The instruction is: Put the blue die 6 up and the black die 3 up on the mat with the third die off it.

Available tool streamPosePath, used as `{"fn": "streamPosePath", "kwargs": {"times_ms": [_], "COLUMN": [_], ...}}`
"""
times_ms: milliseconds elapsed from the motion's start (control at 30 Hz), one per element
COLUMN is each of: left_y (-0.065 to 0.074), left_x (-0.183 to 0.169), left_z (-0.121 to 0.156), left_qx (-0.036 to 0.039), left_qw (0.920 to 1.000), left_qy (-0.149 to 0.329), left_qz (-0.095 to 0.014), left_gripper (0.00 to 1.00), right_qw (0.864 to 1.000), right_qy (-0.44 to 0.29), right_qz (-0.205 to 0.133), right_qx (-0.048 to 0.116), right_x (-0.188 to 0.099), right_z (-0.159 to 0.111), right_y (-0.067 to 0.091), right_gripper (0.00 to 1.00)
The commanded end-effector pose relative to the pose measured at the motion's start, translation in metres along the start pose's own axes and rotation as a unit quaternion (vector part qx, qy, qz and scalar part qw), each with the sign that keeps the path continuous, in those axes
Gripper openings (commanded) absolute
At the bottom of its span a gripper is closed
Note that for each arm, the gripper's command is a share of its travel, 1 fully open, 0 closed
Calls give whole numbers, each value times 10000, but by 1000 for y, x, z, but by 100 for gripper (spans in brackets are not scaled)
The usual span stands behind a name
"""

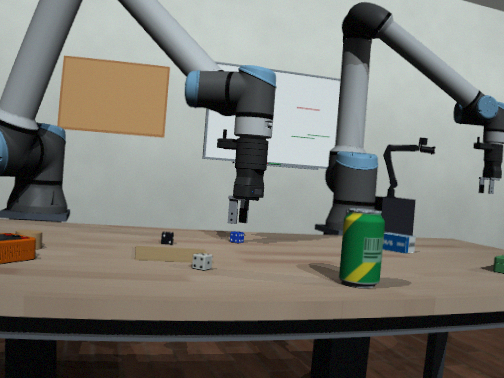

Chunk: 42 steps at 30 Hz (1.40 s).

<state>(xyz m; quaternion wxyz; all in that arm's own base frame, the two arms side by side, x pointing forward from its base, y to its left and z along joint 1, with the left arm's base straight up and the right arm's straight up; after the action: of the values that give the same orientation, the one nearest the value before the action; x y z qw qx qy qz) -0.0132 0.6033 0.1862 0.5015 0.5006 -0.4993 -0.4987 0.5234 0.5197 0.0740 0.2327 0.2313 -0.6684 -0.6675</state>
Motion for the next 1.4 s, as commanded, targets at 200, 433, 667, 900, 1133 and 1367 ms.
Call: {"fn": "streamPosePath", "kwargs": {"times_ms": [200,433,667,900,1133,1367], "left_y": [1,1,1,1,1,1], "left_x": [-1,-1,-1,-1,-1,-1], "left_z": [0,0,0,0,0,0], "left_qx": [2,2,2,2,2,2], "left_qw": [10000,10000,10000,10000,10000,10000], "left_qy": [0,0,0,0,0,0], "left_qz": [-8,-8,-8,-8,-8,-8], "left_gripper": [100,100,100,100,100,100], "right_qw": [10000,10000,10000,10000,10000,10000], "right_qy": [0,0,0,0,0,0], "right_qz": [-11,-11,-11,-11,-11,-11], "right_qx": [-3,-3,-3,-3,-3,-3], "right_x": [-1,-1,-1,-1,-1,-2], "right_z": [0,0,0,0,0,1], "right_y": [-10,-13,-13,-13,-13,-13], "right_gripper": [79,79,79,79,79,79]}}
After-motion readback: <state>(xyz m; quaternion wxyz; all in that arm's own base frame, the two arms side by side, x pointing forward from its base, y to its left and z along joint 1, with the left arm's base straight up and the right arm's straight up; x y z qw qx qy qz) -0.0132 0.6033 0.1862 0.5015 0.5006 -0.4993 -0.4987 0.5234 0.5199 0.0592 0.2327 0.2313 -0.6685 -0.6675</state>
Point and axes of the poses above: on each arm, the point where the finger pads meet when closed, its own y axis back along the fingers, its own z axis across the jaws, x = y × z, the point moved 1 cm from there along y, back along the fingers, and after that the axes turned 1 degree about -y, right-handed, at the moved point
